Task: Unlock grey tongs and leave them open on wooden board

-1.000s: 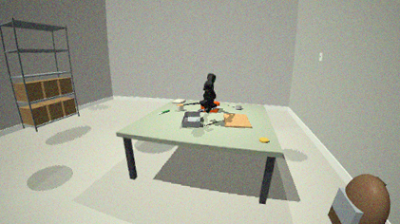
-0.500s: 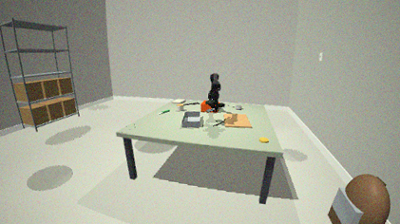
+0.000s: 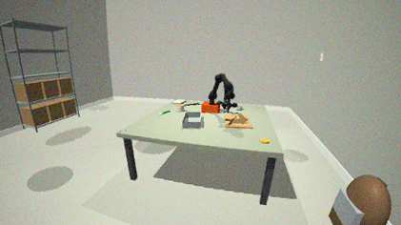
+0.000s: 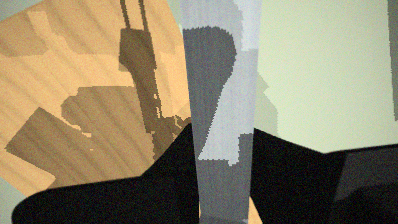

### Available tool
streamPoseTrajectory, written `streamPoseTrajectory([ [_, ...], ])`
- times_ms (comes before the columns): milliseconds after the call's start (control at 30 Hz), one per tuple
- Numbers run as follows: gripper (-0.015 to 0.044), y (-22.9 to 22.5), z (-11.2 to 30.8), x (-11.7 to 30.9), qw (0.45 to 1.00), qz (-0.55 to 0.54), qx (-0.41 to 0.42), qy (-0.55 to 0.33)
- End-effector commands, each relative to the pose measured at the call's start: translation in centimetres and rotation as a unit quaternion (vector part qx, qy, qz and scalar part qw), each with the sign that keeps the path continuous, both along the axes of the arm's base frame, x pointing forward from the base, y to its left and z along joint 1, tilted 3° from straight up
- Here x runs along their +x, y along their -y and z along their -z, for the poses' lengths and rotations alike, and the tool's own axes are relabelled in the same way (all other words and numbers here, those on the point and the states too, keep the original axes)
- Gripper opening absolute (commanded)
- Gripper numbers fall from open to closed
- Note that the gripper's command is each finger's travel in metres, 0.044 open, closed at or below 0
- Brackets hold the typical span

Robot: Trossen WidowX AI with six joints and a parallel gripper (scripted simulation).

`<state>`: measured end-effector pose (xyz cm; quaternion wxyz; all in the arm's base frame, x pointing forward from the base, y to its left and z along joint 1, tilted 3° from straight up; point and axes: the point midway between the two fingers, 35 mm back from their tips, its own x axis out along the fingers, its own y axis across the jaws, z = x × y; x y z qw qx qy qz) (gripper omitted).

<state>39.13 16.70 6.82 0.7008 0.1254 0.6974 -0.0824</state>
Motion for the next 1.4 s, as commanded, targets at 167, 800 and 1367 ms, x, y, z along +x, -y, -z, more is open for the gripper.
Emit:
streamPoseTrajectory([
  [167,-0.0150,-5.5,-0.9,-2.9,0.997,-0.081,0.004,0.012],
  [800,-0.0150,-11.0,-1.2,-6.9,0.984,-0.174,0.000,0.035],
  [1367,-0.0150,-12.4,-2.1,-6.1,0.950,-0.206,-0.042,0.230],
])
